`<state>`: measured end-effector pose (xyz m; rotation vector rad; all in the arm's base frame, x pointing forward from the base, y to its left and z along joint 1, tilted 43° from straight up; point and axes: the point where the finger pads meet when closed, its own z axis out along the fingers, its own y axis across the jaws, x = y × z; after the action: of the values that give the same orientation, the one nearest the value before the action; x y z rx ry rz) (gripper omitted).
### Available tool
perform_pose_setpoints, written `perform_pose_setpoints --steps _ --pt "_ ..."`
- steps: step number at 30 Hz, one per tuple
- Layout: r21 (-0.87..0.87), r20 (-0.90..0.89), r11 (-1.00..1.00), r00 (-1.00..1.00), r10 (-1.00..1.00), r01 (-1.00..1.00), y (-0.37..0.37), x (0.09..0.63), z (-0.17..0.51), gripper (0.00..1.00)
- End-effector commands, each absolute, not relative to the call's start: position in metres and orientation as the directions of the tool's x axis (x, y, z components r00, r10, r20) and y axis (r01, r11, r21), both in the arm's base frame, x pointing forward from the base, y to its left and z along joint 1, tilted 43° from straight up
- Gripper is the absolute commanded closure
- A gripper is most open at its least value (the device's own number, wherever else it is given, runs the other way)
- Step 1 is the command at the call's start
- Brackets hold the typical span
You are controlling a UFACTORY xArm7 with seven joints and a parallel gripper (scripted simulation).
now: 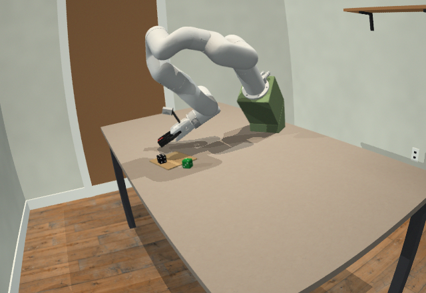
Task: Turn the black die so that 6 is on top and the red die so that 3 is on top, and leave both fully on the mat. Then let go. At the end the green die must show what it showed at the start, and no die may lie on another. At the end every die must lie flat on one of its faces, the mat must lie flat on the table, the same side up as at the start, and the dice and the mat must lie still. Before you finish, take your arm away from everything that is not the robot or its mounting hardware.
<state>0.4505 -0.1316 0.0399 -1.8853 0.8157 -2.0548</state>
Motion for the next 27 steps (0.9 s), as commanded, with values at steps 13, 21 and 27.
perform_pose_setpoints --steps 13,21,27 --pt "-0.542 0.84 -0.817 -0.143 -0.523 -0.195 -0.1315 0.452 0.0376 0.73" --pt "-0.542 0.84 -0.817 -0.143 -0.523 -0.195 -0.13 0.4545 0.0345 0.73" --pt "-0.542 0.84 -0.817 -0.143 -0.523 -0.195 -0.1289 0.4565 0.0321 0.73"
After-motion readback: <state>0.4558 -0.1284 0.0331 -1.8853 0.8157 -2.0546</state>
